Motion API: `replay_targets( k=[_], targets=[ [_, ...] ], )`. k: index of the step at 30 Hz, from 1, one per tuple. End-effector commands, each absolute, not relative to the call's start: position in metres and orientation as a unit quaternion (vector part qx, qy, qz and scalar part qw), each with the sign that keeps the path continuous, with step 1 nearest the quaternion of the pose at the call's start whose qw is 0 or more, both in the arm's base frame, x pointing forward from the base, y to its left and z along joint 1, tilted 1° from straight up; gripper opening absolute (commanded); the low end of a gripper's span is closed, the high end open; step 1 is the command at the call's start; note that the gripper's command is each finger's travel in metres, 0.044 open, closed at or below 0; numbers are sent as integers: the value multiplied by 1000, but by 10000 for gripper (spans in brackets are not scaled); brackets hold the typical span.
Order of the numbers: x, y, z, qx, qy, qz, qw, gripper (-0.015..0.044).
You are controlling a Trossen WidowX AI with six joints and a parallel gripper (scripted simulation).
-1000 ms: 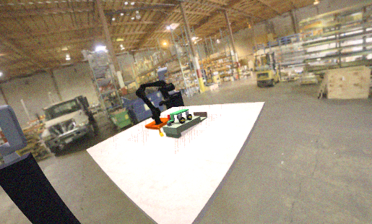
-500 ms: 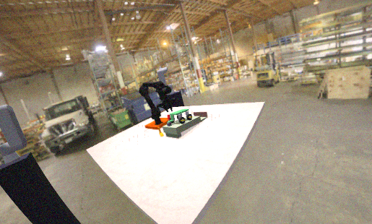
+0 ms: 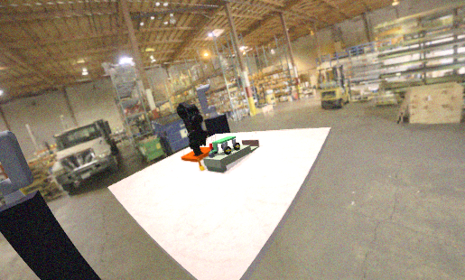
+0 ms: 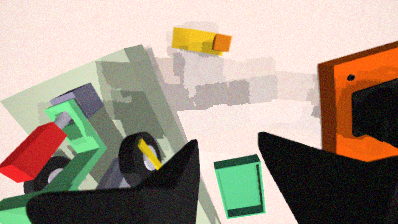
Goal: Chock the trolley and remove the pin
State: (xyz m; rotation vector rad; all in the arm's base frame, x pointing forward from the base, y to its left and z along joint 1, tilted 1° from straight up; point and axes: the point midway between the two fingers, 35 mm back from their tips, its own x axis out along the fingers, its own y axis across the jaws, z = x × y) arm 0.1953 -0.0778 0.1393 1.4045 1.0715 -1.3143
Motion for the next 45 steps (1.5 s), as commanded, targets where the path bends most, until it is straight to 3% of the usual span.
replay_targets(
  k=[1,8,45],
  targets=[
    [190,-104,137,586,397,-568,420,190],
    [175,-135,134,604,350,-611,373,190],
    [176,-138,69,604,350,-611,373,190]
  ],
)
